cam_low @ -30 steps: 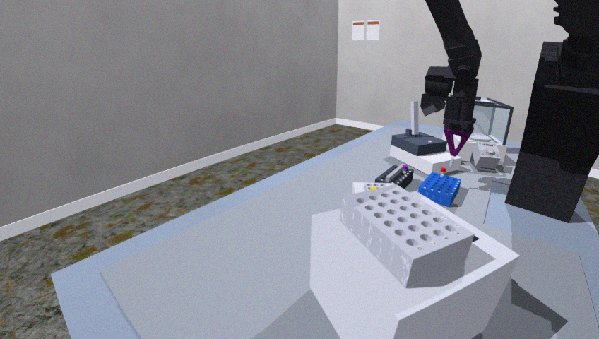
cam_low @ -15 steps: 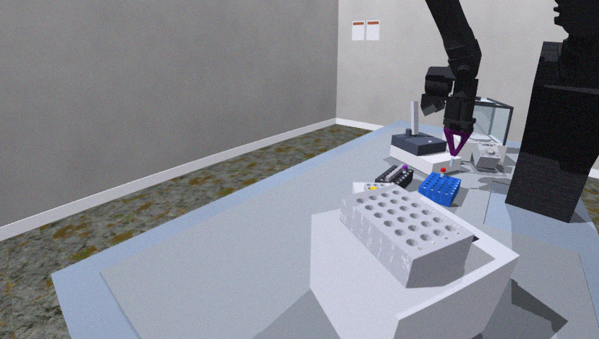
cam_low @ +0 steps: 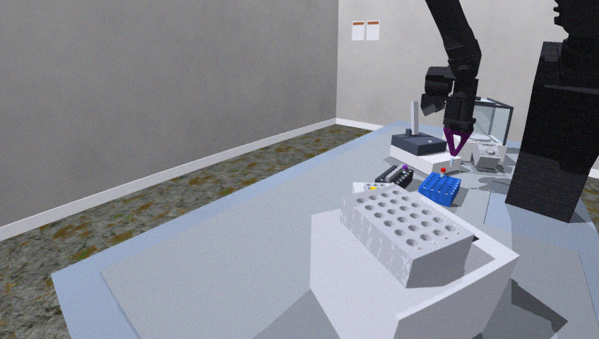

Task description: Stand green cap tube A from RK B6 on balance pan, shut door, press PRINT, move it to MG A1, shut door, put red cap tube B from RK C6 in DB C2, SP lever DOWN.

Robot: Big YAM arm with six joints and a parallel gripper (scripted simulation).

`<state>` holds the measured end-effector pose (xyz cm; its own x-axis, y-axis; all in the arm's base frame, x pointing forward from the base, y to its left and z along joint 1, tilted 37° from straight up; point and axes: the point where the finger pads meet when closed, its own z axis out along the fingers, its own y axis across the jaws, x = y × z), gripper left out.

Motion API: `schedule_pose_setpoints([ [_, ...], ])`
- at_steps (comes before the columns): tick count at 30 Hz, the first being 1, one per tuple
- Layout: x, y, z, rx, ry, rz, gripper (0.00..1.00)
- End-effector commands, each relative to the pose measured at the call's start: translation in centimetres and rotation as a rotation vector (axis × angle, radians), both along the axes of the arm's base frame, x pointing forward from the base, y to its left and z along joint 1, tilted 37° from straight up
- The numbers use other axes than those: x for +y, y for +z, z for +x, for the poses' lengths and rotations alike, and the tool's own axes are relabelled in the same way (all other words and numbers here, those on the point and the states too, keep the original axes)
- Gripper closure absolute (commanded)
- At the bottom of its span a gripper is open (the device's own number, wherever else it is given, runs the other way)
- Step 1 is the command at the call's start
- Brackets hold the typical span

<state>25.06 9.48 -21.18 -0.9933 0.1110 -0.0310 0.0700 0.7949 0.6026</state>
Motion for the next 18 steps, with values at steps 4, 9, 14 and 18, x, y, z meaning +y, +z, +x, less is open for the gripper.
schedule_pose_setpoints([
  [4, 0.0, 0.1, -0.4, 0.004, 0.006, 0.0, 0.91],
  [9, -0.6, 0.9, -0.7, 0.004, -0.01, 0.0, 0.91],
  [14, -1.0, 1.2, 0.0, -0.008, -0.01, 0.001, 0.91],
  [18, -1.3, 1.8, -0.7, 0.002, -0.01, 0.001, 0.91],
])
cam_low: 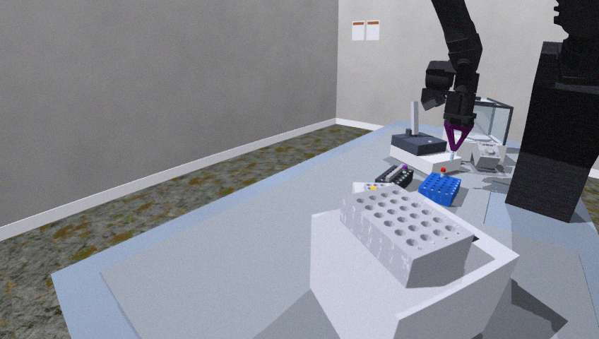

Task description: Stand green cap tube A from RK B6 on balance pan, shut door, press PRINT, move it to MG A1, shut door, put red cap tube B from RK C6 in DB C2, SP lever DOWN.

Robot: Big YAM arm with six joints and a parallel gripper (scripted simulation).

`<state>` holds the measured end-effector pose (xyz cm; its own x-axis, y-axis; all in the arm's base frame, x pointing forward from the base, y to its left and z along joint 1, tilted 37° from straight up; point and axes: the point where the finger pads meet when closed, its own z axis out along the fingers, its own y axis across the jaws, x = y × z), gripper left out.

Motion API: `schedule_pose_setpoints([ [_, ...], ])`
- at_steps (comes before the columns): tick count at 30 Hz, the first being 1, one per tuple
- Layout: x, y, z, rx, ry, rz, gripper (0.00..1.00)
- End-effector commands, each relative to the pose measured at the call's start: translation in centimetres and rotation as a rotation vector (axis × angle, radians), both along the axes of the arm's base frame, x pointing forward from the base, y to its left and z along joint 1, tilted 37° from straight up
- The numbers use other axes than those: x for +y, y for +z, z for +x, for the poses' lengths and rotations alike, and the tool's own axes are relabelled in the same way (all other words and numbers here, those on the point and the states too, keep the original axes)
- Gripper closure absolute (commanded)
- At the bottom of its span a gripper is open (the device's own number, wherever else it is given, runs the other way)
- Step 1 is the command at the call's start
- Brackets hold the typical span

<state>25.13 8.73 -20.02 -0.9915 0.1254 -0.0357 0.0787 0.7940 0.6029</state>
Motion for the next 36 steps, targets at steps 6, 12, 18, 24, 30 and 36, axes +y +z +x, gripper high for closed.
schedule_pose_setpoints([
  [6, -1.2, 1.4, -0.6, 0.001, 0.005, 0.001, 0.91],
  [12, -1.6, 1.8, -0.3, -0.003, 0.005, 0.0, 0.91],
  [18, -2.1, 2.7, -0.7, 0.0, 0.005, 0.001, 0.91],
  [24, -2.7, 3.5, -0.7, -0.002, 0.005, 0.001, 0.91],
  [30, -3.2, 4.0, -0.4, -0.008, 0.005, -0.001, 0.91],
  [36, -3.8, 4.8, -0.6, -0.006, 0.005, -0.002, 0.91],
])
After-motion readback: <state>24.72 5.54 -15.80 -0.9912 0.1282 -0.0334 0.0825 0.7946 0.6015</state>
